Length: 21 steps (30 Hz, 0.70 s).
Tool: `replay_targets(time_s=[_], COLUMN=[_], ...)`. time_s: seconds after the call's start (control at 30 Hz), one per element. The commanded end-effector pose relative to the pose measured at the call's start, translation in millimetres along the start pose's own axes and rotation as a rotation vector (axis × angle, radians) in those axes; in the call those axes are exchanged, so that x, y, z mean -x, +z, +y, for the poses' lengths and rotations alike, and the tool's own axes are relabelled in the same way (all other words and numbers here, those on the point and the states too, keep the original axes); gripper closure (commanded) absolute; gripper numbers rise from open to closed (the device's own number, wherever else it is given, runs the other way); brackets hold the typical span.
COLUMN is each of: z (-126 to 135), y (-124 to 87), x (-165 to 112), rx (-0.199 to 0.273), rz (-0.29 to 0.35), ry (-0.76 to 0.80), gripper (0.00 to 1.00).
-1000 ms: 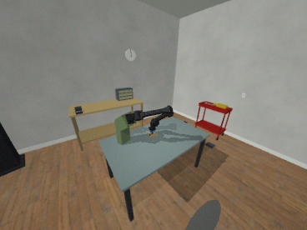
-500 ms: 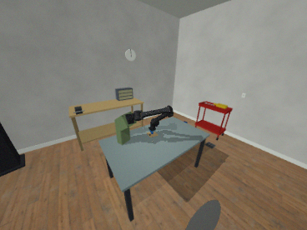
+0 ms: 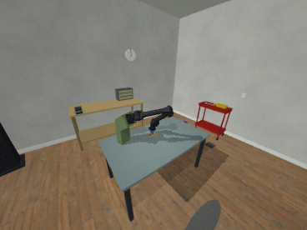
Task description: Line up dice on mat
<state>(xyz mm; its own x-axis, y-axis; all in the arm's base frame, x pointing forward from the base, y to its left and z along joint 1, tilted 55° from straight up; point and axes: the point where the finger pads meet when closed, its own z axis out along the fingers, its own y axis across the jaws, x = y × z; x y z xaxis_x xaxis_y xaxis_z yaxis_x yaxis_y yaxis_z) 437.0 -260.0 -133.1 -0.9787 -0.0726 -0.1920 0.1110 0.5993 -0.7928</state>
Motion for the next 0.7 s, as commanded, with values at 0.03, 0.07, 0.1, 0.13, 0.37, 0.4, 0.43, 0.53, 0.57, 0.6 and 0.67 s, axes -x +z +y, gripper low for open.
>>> replay_targets(time_s=[0.03,0.07,0.1,0.13,0.37,0.4,0.43,0.53,0.57,0.6,0.67], z=[-11.7,-11.9,-12.0,-11.7,-10.6,-10.6,-10.6,-10.6,-10.6,-10.6,-10.6], y=[2.3,2.2,2.2,2.4,2.9,2.9,2.9,2.9,2.9,2.9,2.9], x=[7.0,7.5,7.7,7.5,6.7,6.7,6.7,6.7,6.7,6.7,6.7], rx=[-0.006,-0.006,-0.006,-0.006,-0.005,-0.005,-0.005,-0.005,-0.005,-0.005,-0.005], rz=[0.0,0.0,0.0,0.001,0.002,0.002,0.002,0.002,0.002,0.002,0.002], ry=[0.032,0.032,0.032,0.031,0.028,0.028,0.028,0.028,0.028,0.028,0.028], gripper=[0.89,0.89,0.89,0.89,0.89,0.89,0.89,0.89,0.89,0.89,0.89])
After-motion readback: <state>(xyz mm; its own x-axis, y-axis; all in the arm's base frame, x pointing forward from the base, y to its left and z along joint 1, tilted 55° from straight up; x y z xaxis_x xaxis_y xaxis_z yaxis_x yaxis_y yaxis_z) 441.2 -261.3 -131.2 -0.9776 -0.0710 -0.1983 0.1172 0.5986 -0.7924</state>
